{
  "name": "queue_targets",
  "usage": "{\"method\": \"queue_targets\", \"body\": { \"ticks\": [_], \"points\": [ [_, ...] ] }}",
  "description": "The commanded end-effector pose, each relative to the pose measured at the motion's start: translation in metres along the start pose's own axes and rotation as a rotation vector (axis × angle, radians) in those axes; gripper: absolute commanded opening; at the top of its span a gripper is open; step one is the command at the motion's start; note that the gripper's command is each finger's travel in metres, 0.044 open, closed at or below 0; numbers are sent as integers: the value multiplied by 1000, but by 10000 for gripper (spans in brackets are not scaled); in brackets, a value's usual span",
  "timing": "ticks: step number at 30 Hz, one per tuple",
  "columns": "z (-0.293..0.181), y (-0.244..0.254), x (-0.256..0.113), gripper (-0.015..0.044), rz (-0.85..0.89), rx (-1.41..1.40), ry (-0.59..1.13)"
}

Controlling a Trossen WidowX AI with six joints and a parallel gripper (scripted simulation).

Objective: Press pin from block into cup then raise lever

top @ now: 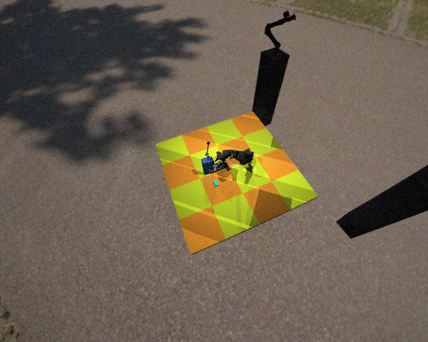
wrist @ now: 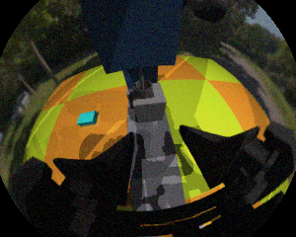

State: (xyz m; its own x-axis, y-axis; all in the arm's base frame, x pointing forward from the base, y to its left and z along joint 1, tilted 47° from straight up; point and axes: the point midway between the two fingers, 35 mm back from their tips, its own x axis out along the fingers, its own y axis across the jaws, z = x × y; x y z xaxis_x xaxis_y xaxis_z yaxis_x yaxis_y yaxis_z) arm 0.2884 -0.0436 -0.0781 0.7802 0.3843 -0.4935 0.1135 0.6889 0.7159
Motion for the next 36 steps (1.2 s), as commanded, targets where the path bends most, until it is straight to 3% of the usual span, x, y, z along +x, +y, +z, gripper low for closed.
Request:
{"method": "queue_targets", "body": {
  "ticks": [1,8,14,22,31,36],
  "points": [
    [12,-1,-24,300,0,-6,-6],
    [19,2,-52,300,7,-3,-15],
    [58,-29,-48,440,-18,-10,9],
    [128,-69,-65,440,-42,-16,51],
    [199,-84,-118,440,-37,-16,88],
    [214,-84,-135,440,-35,-18,93]
  ]
}}
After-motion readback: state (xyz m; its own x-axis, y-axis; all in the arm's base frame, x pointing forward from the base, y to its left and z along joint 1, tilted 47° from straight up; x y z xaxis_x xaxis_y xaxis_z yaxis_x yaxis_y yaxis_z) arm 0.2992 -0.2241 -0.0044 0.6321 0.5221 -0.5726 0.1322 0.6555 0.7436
